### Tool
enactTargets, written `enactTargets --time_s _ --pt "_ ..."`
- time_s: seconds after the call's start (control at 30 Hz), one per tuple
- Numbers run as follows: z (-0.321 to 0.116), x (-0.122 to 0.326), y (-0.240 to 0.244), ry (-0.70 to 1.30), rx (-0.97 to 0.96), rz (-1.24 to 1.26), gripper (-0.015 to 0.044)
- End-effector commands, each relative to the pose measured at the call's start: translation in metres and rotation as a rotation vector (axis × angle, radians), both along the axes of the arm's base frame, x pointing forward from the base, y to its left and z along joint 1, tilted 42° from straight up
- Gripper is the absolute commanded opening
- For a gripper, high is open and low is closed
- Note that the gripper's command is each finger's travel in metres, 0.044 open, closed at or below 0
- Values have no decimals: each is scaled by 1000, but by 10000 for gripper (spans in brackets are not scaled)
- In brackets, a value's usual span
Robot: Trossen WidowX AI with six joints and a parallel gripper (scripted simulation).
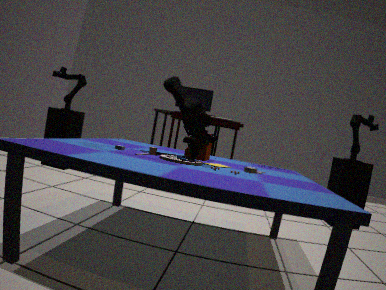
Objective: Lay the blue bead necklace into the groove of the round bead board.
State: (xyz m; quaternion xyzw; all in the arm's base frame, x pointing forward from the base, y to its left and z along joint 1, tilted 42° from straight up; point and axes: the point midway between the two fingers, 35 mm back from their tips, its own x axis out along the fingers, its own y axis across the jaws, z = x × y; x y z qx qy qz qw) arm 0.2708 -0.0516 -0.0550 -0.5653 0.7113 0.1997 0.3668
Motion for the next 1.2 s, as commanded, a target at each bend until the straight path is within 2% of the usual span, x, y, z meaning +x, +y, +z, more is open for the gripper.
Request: enactTargets --time_s 0.0,0.33,0.97,1.17 --pt "0 1 0 -2 0 0 184" --pt "1 0 1 5 -1 3 440" --pt "4 0 3 6 1 3 440" --pt "32 1 14 63 10 67 282"
